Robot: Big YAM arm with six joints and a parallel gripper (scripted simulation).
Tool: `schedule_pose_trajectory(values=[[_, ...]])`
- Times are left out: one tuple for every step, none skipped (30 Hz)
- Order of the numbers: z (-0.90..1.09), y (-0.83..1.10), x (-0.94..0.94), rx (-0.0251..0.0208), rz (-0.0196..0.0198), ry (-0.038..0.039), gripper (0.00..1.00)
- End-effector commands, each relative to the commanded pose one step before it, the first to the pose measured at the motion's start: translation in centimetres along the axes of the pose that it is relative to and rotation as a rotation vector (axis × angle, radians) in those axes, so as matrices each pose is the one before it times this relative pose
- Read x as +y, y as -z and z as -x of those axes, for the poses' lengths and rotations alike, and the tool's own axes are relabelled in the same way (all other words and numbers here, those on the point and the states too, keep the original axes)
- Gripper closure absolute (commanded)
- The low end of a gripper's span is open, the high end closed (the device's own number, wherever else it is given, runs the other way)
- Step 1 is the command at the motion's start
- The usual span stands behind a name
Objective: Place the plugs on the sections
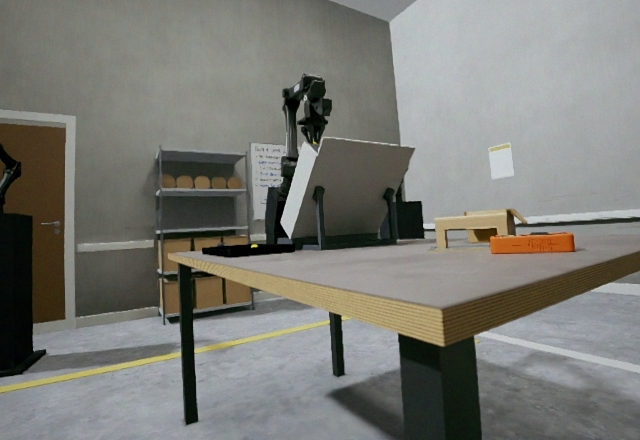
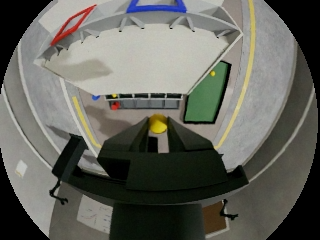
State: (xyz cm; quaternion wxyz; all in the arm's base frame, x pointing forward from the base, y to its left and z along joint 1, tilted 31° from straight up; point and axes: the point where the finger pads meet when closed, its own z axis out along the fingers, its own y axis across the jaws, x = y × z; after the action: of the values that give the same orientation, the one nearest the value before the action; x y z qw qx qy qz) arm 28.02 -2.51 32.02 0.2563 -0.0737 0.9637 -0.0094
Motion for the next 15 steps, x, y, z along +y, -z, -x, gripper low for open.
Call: schedule_pose_trajectory(values=[[1.927, 2.973, 0.145, -0.06566, -0.01509, -0.00512, 1.00], [0.086, 0.019, -0.010, -0.00365, -0.00089, 0.00030, 1.00], [0.007, 0.007, 0.005, -0.00036, 0.00009, 0.00002, 1.00], [-0.013, 0.005, -0.056, 0.00009, -0.00083, -0.00193, 1.00], [-0.008, -0.003, -0.051, 0.00024, -0.00088, -0.00160, 1.00], [0.019, -0.041, 0.010, 0.00093, 0.00073, 0.00021, 1.00], [0.047, -0.107, 0.016, 0.00259, 0.00124, 0.00066, 1.00], [0.087, -0.200, 0.028, 0.00490, 0.00218, 0.00136, 1.00], [0.123, -0.314, -0.020, 0.00789, 0.00225, 0.00065, 1.00], [0.000, 0.000, 0.000, 0.00000, 0.00000, 0.00000, 1.00], [0.000, 0.000, 0.000, 0.00000, 0.00000, 0.00000, 1.00], [0.147, -0.191, -0.022, 0.00395, 0.00133, 0.00273, 1.00], [0.168, -0.007, -0.017, -0.00149, -0.00079, -0.00380, 1.00], [0.215, -0.010, -0.016, -0.00196, -0.00075, 0.00013, 1.00], [0.265, -0.014, -0.014, -0.00248, -0.00066, 0.00015, 1.00]])
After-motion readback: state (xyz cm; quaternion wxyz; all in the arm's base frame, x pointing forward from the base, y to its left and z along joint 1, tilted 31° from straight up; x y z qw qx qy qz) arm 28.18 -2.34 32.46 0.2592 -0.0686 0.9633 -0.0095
